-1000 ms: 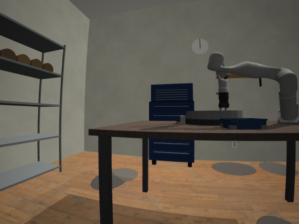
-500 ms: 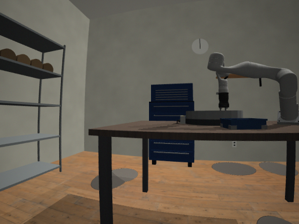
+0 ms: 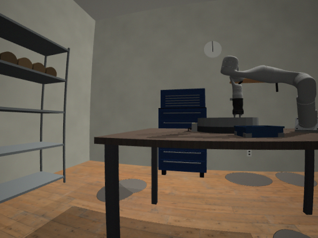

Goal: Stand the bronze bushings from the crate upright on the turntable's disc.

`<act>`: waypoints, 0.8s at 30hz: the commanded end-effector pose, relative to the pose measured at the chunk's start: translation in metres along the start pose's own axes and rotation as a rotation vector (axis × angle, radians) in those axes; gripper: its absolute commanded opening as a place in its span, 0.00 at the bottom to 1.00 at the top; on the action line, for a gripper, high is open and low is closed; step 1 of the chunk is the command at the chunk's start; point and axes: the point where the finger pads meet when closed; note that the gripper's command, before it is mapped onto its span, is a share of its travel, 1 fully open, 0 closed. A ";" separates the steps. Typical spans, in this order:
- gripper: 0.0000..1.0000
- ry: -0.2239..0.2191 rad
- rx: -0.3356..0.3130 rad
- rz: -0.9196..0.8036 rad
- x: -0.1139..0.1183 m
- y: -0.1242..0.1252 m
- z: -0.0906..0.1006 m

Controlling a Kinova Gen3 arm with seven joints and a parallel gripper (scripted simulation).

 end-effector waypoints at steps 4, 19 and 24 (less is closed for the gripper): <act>0.00 0.004 0.006 0.006 -0.001 0.002 -0.001; 0.77 0.004 0.006 0.006 -0.001 0.002 -0.001; 0.77 0.004 0.006 0.006 -0.001 0.002 -0.001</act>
Point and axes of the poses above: the point where the finger pads meet when closed, its own z axis back along the fingers, its own x axis across the jaws, y = z × x, and after that the axes turned 9 degrees about -z, right-handed
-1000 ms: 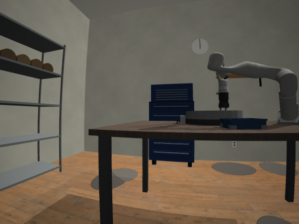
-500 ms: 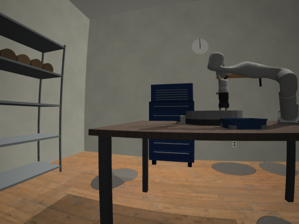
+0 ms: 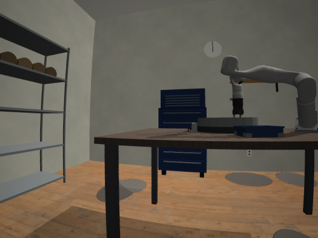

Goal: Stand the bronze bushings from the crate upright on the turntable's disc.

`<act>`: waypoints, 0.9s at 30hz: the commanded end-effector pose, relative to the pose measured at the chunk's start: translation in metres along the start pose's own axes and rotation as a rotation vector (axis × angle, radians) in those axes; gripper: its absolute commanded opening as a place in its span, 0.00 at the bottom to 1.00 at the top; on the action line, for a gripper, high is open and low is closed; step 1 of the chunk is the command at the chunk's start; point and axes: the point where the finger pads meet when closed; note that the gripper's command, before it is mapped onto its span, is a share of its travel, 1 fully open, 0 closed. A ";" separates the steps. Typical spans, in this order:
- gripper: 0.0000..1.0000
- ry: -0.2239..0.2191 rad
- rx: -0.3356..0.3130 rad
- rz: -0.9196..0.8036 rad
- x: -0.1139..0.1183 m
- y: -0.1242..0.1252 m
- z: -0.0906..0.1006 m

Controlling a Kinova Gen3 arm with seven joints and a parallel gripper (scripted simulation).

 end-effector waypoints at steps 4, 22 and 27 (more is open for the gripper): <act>0.77 0.003 0.006 0.006 -0.001 0.002 -0.001; 0.77 0.004 0.007 0.008 -0.002 0.002 0.010; 0.77 0.003 0.007 0.008 -0.002 0.002 0.031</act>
Point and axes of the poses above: the point where the finger pads meet when closed, its own z axis back along the fingers, its own x axis across the jaws, y = z × x, and after that the axes turned 9 degrees about -z, right-handed
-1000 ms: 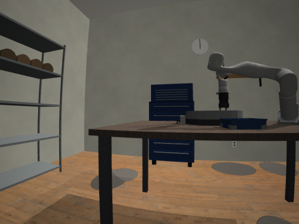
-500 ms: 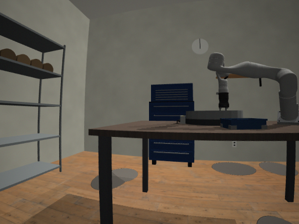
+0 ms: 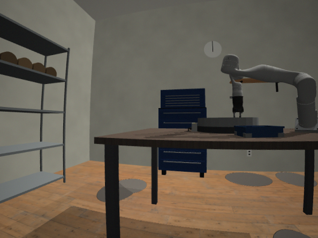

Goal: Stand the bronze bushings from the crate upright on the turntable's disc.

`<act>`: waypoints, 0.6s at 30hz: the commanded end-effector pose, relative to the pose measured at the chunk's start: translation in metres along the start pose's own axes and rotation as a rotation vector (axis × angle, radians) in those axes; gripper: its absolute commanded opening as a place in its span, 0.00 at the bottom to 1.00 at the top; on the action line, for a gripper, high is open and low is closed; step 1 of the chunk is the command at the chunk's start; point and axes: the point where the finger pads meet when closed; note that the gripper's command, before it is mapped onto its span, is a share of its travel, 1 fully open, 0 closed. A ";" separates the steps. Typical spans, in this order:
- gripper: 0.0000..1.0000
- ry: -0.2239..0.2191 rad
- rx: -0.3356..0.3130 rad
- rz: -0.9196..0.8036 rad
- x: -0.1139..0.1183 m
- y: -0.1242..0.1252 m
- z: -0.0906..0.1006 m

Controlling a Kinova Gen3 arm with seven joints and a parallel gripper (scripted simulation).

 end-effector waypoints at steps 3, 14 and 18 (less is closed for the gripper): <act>0.77 0.008 -0.002 -0.002 -0.002 -0.001 0.025; 0.77 0.008 -0.002 -0.002 -0.002 -0.001 0.050; 0.77 0.008 -0.002 -0.002 -0.002 -0.001 0.050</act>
Point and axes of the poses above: the point where the finger pads meet when closed, its own z axis back along the fingers, its own x axis across the jaws, y = z × x, and after that the axes turned 9 degrees about -z, right-handed
